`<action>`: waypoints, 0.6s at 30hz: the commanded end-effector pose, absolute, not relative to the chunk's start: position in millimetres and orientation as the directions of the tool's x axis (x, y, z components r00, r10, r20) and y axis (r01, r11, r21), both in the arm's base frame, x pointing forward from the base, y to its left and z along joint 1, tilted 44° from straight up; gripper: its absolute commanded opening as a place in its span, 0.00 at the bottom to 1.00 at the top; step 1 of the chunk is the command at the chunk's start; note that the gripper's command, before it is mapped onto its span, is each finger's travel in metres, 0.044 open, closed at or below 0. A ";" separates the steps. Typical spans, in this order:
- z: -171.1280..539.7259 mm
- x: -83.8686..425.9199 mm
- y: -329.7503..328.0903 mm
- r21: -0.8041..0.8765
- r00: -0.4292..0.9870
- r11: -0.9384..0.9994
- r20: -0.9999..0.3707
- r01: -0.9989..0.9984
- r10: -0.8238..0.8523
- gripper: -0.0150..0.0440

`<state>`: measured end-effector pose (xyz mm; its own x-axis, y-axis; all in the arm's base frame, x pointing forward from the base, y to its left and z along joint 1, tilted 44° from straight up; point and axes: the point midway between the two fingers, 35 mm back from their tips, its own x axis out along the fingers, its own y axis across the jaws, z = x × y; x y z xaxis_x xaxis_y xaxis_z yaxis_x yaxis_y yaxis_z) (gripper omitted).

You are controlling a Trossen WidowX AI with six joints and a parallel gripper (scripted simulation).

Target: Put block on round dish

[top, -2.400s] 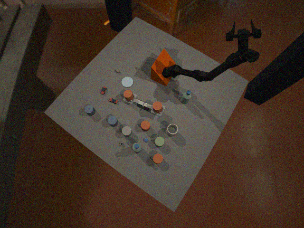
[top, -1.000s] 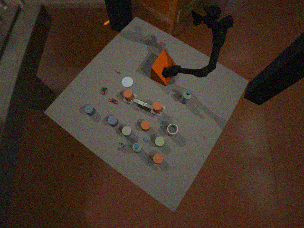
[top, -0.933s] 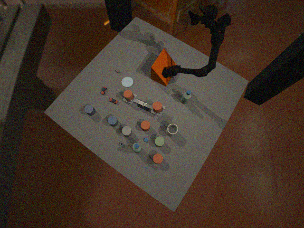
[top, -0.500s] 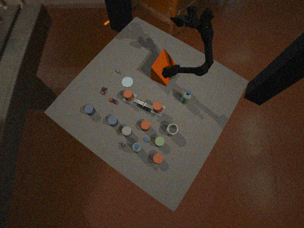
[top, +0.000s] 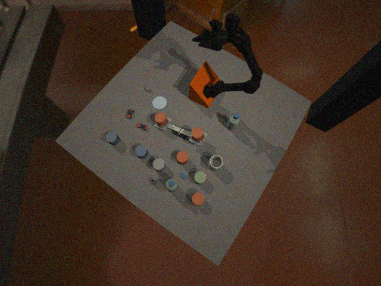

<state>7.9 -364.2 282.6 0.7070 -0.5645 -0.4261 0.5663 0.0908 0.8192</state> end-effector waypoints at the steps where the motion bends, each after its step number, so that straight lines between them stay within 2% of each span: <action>1: 255.0 33.6 -356.1 0.795 0.754 0.159 -0.460 0.585 -0.469 1.00; 10: 207.2 86.9 -325.9 0.748 0.825 0.349 -0.507 0.565 -0.250 1.00; 18: 170.5 127.6 -286.6 0.718 0.849 0.514 -0.528 0.470 -0.040 1.00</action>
